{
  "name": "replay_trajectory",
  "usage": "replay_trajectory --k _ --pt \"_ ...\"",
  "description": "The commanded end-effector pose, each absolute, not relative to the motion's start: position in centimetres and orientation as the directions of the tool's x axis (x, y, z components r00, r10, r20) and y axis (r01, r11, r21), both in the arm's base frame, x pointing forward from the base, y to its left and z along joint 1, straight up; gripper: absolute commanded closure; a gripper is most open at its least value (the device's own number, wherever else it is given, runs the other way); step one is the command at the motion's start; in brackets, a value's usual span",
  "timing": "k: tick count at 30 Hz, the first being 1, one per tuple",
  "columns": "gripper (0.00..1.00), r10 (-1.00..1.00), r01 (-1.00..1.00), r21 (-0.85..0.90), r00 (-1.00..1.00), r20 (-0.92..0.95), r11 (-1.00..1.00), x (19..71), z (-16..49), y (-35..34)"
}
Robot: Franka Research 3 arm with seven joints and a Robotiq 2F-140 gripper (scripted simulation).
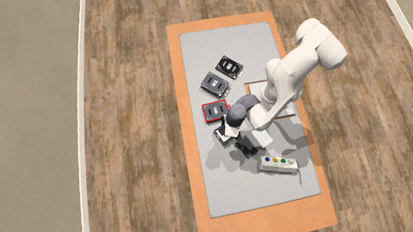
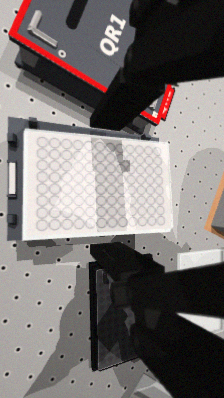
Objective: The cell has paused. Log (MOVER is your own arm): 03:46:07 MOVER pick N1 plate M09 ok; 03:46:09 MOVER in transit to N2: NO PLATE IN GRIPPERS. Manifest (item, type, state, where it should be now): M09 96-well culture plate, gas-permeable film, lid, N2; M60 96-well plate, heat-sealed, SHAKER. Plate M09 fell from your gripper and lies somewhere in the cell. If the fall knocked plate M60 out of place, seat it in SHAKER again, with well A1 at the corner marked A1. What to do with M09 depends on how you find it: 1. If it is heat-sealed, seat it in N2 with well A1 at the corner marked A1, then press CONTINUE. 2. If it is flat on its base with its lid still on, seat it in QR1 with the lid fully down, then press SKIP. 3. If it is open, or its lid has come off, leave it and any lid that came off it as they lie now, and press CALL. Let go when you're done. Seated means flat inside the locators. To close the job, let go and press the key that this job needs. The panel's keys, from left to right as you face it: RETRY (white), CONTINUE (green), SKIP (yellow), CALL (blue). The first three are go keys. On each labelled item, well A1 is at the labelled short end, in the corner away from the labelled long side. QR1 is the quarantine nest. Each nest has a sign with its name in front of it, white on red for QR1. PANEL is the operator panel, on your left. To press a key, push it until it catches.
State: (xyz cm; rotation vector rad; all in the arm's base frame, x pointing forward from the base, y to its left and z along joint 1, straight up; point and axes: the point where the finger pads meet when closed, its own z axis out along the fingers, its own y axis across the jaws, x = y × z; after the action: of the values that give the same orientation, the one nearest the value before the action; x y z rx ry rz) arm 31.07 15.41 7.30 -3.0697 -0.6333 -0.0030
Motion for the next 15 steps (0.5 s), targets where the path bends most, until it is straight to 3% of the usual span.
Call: replay_trajectory --k 1,15 --pt "0.3 0.395 0.395 -0.005 0.919 0.007 -0.919 31.16 7.2 15.4" --pt "0.3 0.395 0.395 -0.005 0.919 0.007 -0.919 31.16 7.05 15.4"
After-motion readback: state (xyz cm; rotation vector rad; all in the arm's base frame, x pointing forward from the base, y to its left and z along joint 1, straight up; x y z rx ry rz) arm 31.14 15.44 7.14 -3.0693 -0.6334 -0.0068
